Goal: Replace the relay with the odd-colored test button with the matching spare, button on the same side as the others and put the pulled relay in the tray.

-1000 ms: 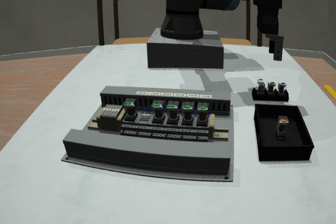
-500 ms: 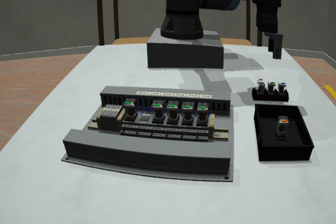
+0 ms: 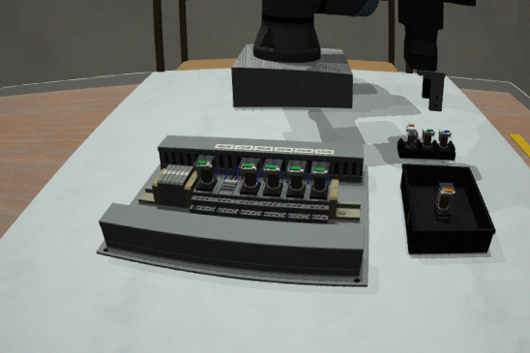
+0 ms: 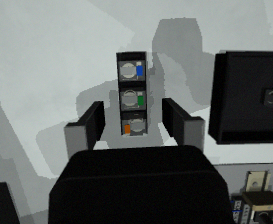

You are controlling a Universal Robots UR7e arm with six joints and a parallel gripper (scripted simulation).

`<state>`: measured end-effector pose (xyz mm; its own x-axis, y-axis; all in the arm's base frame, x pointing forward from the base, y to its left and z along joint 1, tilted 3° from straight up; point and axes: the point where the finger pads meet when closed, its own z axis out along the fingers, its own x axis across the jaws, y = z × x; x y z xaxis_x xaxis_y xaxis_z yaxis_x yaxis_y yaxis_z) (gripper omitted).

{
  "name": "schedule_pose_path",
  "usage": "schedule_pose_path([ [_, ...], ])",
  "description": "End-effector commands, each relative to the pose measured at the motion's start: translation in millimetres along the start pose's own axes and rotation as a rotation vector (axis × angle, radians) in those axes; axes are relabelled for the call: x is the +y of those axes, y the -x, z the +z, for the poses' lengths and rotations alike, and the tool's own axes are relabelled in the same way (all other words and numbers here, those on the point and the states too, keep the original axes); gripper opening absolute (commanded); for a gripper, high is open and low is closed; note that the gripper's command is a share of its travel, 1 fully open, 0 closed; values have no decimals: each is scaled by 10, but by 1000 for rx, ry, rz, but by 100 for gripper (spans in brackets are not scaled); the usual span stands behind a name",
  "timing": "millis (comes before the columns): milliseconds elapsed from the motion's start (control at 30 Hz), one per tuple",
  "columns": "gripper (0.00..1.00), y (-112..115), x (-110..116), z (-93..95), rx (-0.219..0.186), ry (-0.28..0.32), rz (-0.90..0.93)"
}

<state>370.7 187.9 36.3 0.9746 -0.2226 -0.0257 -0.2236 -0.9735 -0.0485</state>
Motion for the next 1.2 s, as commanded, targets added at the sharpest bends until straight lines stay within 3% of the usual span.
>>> schedule_pose_path([
  [0,100,-10,-4,-2,3,-1,0],
  [100,100,-10,-4,-2,3,-1,0],
  [267,100,-12,-9,448,3,-1,0],
  [1167,100,-13,-10,466,3,-1,0],
])
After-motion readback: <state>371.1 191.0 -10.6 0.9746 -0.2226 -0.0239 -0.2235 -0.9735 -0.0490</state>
